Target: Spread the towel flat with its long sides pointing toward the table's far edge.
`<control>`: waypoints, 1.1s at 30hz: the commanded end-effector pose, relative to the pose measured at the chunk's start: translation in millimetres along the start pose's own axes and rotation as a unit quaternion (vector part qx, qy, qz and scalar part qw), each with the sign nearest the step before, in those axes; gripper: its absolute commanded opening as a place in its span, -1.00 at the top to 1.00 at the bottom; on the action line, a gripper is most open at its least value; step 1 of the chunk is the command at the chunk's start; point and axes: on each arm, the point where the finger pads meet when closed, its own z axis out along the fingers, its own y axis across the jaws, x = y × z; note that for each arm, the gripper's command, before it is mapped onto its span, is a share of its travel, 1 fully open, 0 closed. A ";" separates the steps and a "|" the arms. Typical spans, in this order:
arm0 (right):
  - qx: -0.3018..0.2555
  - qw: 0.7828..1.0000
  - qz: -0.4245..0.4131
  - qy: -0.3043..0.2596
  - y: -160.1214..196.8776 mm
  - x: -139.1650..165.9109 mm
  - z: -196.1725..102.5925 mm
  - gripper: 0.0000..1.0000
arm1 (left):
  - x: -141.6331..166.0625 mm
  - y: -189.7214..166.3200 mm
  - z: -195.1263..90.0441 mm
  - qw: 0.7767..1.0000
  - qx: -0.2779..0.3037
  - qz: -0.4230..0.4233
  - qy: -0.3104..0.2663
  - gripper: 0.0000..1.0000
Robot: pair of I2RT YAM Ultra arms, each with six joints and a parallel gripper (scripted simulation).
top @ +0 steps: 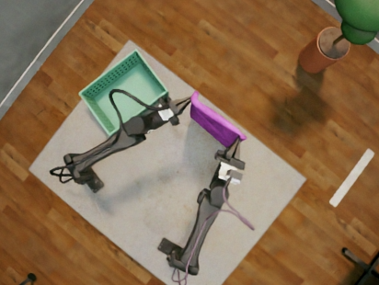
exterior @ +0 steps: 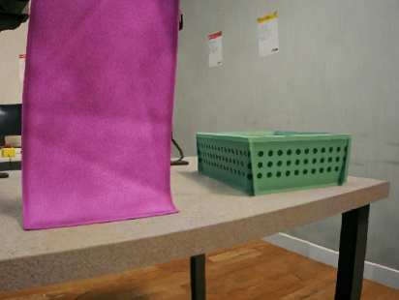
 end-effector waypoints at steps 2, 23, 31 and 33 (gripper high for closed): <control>0.009 0.999 0.001 -0.039 -4.5 -43.3 -12.0 1.00 | -18.8 6.8 -6.9 1.000 -0.011 -0.004 -0.010 1.00; 0.009 0.999 0.001 -0.039 -4.5 -43.7 -12.0 1.00 | -19.8 6.8 -6.9 1.000 -0.011 -0.004 -0.012 1.00; 0.009 0.999 0.001 -0.039 -4.5 -43.7 -12.0 1.00 | -19.8 6.8 -6.9 1.000 -0.011 -0.004 -0.012 1.00; 0.009 0.999 0.001 -0.039 -4.5 -43.7 -12.0 1.00 | -19.8 6.8 -6.9 1.000 -0.011 -0.004 -0.012 1.00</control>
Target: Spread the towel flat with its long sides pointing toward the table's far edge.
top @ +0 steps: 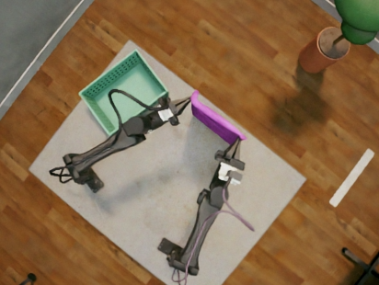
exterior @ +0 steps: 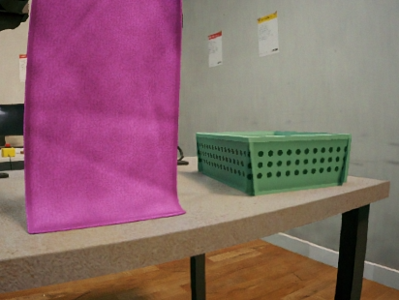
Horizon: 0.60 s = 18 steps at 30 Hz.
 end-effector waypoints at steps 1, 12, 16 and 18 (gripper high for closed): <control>0.009 0.999 0.001 -0.037 -4.6 -41.0 -10.8 1.00 | -17.0 6.8 -5.9 1.000 -0.011 -0.004 -0.011 1.00; 0.009 0.999 0.001 -0.037 -4.6 -41.0 -10.8 1.00 | -17.0 6.8 -5.9 1.000 -0.011 -0.004 -0.011 1.00; 0.009 0.999 0.001 -0.037 -4.6 -41.0 -10.8 1.00 | -17.0 6.8 -5.9 1.000 -0.011 -0.004 -0.011 1.00; 0.016 1.000 -0.001 -0.014 -14.5 3.5 2.3 1.00 | 15.7 -8.7 2.4 1.000 0.001 -0.007 0.005 1.00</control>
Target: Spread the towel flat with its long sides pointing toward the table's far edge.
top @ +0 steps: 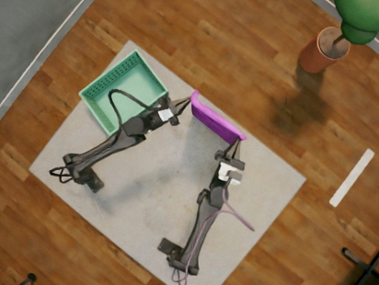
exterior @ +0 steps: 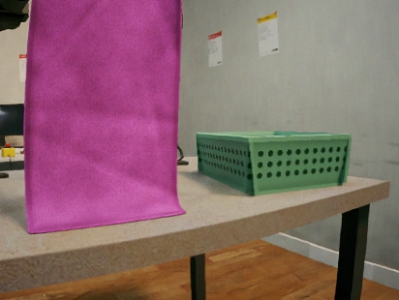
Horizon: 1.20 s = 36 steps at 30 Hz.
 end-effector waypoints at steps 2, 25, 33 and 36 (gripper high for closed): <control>0.016 0.999 -0.001 -0.029 -14.4 -14.7 0.8 1.00 | 15.8 -8.4 2.4 1.000 0.001 -0.007 0.006 1.00; 0.023 0.997 -0.002 0.075 -21.3 -19.5 -25.9 1.00 | -7.2 -21.2 -15.1 0.999 0.012 -0.009 0.051 1.00; 0.018 0.992 -0.001 0.125 -15.4 -6.1 -42.9 1.00 | 5.3 -29.7 -32.4 0.991 0.019 -0.008 0.132 1.00; 0.013 0.987 -0.001 0.158 -9.3 2.0 -53.0 1.00 | 12.9 -33.8 -42.7 0.987 0.023 -0.007 0.160 1.00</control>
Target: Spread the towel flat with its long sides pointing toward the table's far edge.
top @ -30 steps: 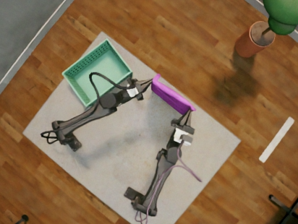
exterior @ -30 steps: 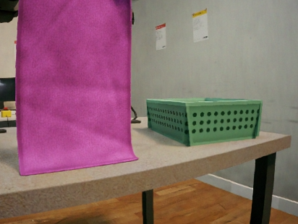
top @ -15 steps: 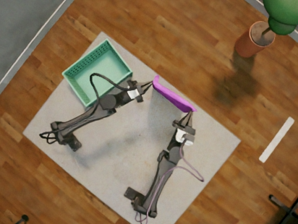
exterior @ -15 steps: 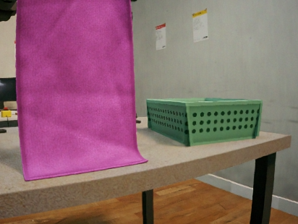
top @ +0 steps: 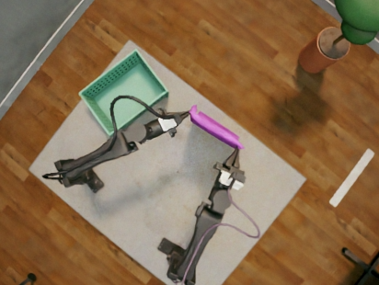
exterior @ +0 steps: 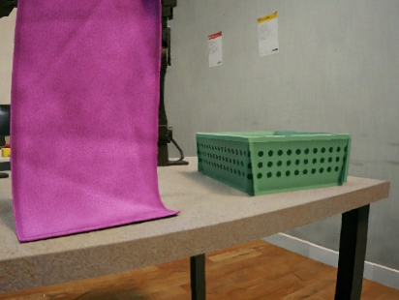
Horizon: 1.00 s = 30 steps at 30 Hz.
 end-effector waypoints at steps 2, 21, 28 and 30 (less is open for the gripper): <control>-0.001 0.999 -0.002 0.045 6.7 -5.3 -29.8 1.00 | 0.6 -7.5 -23.0 0.998 0.001 -0.005 0.056 1.00; -0.020 0.967 -0.012 0.255 25.8 83.4 -91.2 1.00 | 83.6 -40.6 -86.3 0.963 0.032 0.008 0.269 1.00; -0.024 0.953 -0.016 0.302 29.5 102.4 -101.9 1.00 | 116.8 -48.0 -90.8 0.944 0.039 0.013 0.328 1.00; -0.028 0.941 -0.020 0.335 33.2 117.7 -115.1 1.00 | 132.5 -54.7 -103.8 0.930 0.045 0.017 0.363 1.00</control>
